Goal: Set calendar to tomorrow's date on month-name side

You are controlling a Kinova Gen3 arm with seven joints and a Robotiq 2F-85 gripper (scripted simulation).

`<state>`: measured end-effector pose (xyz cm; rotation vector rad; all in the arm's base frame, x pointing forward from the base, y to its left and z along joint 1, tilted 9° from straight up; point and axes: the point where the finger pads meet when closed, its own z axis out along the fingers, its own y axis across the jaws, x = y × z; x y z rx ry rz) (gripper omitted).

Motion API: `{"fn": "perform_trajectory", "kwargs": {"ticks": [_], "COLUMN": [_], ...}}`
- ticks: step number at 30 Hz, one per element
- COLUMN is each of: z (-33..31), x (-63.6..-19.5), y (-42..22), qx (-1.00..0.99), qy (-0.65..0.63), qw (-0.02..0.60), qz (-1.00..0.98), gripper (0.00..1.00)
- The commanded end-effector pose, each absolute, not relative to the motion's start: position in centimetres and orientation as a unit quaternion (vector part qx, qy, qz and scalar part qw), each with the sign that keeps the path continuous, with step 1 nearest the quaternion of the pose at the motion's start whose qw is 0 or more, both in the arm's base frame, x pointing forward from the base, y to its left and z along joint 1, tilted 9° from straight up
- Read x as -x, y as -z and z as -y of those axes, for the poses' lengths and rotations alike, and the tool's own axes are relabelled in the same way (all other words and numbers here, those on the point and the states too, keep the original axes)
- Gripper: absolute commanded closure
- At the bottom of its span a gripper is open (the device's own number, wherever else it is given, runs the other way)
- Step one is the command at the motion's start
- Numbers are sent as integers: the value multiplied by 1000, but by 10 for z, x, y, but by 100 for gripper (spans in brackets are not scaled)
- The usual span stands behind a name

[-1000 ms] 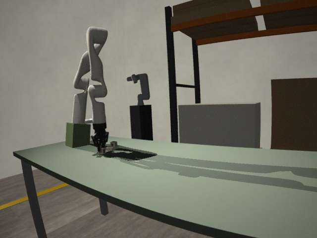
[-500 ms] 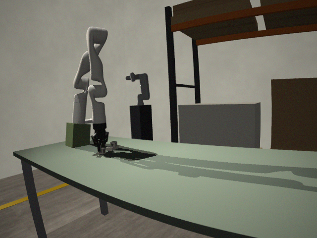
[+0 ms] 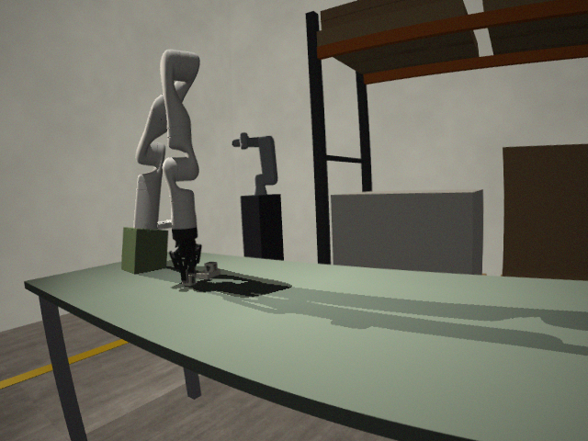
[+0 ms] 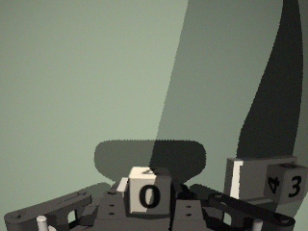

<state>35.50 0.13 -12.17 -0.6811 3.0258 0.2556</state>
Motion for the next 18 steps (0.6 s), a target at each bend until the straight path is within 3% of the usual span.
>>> {"fn": "perform_trajectory", "kwargs": {"ticks": [1, 13, 18], "z": [-4, -4, -4], "x": [-357, -357, -357], "y": [122, 122, 122], "qx": [227, 227, 227], "qy": [-82, -82, -82], "qw": [17, 17, 17], "qz": [-970, -970, -970], "gripper": [68, 52, 52]}}
